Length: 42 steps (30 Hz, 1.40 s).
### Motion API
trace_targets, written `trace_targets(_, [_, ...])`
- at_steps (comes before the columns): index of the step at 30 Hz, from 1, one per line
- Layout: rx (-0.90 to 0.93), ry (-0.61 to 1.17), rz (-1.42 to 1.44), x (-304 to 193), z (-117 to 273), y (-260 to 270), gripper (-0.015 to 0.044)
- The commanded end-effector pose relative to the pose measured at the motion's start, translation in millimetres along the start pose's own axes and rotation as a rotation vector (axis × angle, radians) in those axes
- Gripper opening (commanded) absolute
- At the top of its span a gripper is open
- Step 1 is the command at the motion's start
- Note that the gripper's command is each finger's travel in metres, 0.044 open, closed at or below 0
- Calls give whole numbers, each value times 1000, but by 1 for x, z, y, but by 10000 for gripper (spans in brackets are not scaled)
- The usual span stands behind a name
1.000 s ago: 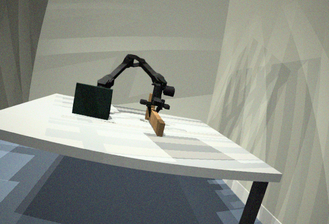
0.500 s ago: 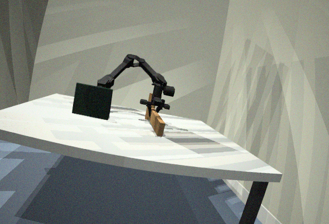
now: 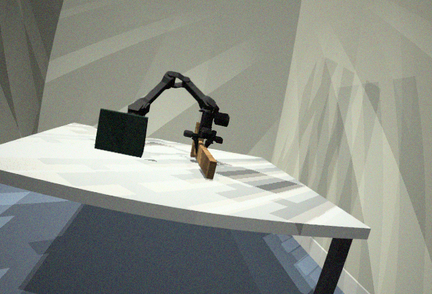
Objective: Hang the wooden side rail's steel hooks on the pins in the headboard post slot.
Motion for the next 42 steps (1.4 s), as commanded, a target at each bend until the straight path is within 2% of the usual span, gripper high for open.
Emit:
trace_targets(1, [16, -2, 6, -2, 5, 3, 0])
trace_targets(42, [17, -1, 6, -3, -1, 4, 0])
Point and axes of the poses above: the point midway between the two fingers, 35 mm back from their tips, its own z axis back along the fingers, its own y axis across the jaws, x = y × z, the point moved 2 cm from there along z, back along the fingers, and after that the axes turned 7 degrees about z, right-handed, at the moved point
